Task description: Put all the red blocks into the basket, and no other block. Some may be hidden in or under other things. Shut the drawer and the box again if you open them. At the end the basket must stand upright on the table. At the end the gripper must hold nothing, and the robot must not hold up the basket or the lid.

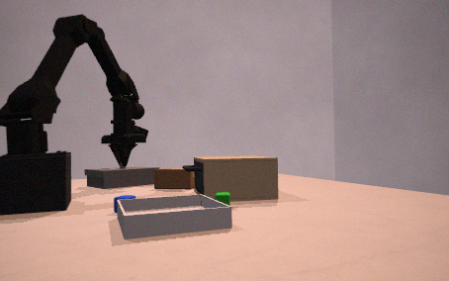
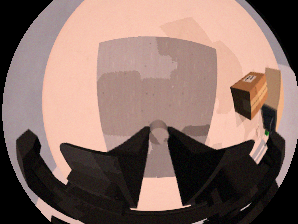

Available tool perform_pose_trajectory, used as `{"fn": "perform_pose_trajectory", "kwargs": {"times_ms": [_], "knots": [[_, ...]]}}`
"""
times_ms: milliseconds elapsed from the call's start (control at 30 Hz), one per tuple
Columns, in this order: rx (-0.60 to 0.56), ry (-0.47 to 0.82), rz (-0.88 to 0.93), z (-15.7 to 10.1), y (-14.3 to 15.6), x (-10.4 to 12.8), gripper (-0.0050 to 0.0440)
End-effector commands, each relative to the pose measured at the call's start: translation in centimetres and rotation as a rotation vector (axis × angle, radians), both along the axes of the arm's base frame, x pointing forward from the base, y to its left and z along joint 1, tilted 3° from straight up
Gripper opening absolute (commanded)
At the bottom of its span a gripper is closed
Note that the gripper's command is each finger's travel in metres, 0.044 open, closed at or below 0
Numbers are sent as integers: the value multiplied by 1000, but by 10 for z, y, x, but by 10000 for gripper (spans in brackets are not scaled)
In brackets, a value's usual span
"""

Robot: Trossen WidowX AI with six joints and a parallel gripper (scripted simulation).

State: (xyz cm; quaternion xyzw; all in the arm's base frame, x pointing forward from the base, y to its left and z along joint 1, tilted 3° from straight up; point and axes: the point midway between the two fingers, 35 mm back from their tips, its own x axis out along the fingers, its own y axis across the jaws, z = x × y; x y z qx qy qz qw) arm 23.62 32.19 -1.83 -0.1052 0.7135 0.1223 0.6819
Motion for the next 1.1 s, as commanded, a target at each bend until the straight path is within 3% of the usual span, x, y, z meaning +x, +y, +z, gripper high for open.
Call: {"fn": "perform_pose_trajectory", "kwargs": {"times_ms": [0,233,667,967,1067], "knots": [[-4,1,-2,6,-1,0,0],[-4,1,-2,18,-1,1,0],[-4,1,-2,18,-1,1,0],[-4,1,-2,76,-2,4,0],[-4,1,-2,76,-2,4,0]]}}
